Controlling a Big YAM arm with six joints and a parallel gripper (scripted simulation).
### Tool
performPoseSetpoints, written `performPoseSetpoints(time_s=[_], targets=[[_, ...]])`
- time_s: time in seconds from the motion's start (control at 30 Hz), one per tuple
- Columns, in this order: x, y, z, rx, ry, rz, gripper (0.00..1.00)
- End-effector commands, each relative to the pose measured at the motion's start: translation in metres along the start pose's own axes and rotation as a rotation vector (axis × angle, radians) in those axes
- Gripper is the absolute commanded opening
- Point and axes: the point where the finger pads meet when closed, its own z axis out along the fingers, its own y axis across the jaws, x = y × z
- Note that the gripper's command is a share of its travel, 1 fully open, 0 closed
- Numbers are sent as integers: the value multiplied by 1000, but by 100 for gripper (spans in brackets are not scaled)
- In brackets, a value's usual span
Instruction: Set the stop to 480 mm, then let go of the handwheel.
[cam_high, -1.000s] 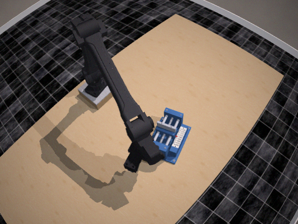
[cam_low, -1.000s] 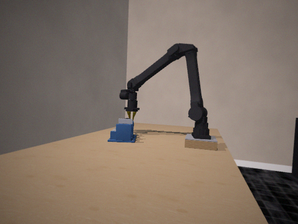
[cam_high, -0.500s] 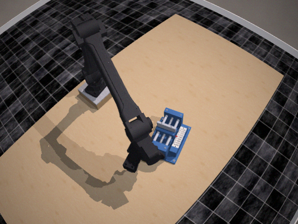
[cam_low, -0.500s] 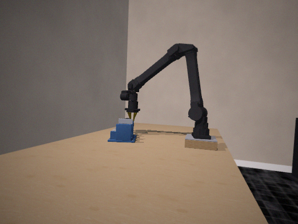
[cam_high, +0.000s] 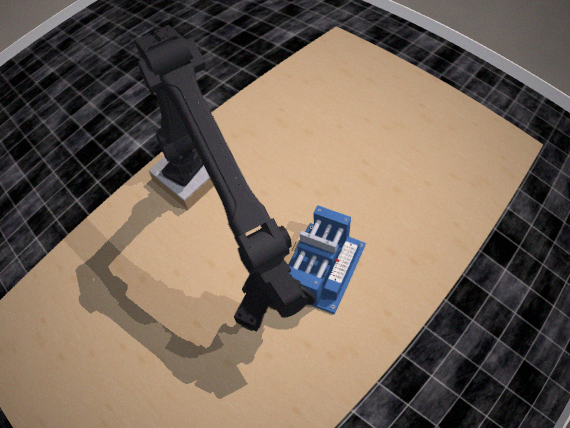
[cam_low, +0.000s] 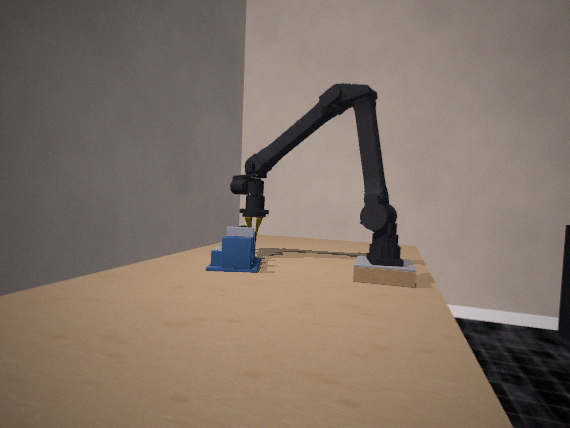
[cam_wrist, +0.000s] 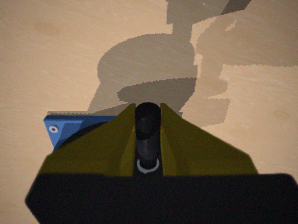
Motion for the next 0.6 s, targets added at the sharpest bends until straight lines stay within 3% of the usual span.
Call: performPoseSetpoints(time_s=[0.0, 0.57], targets=[[-7, -6, 13, 11, -4, 2, 6], [-1, 2, 26, 11, -4, 5, 6]])
